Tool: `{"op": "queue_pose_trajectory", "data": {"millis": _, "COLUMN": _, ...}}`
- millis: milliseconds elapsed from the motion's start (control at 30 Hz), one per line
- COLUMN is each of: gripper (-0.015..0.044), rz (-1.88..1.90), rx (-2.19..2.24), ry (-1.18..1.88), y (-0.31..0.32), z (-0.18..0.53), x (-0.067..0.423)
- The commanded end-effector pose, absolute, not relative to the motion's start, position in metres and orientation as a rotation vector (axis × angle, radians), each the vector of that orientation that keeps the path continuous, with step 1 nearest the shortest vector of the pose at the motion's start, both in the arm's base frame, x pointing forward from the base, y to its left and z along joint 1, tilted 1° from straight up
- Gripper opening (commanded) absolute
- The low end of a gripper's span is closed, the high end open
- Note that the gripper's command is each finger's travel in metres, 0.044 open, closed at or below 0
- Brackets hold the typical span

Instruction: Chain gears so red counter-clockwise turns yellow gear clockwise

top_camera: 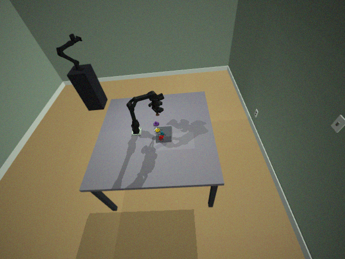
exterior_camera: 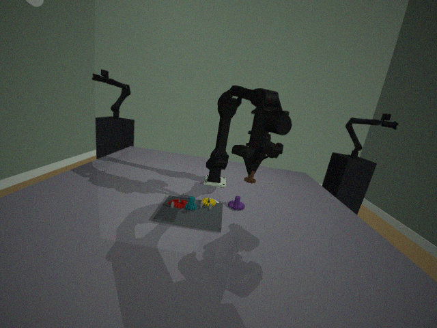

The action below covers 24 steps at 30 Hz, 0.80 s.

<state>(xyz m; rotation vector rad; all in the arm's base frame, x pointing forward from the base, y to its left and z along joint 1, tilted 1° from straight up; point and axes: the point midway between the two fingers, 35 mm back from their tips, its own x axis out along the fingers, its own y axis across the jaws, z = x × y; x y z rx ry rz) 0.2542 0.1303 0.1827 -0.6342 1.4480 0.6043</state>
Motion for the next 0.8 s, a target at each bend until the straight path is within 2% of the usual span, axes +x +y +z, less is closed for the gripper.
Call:
{"op": "queue_pose_trajectory", "data": {"millis": 0, "gripper": 0.0, "rz": 0.61, "rx": -0.637, "ry": 1.45, "y": 0.125, "z": 0.179, "x": 0.257}}
{"op": "queue_pose_trajectory", "data": {"millis": 767, "gripper": 0.0, "rz": 0.608, "rx": -0.64, "ry": 1.448, "y": 0.079, "z": 0.161, "x": 0.275}}
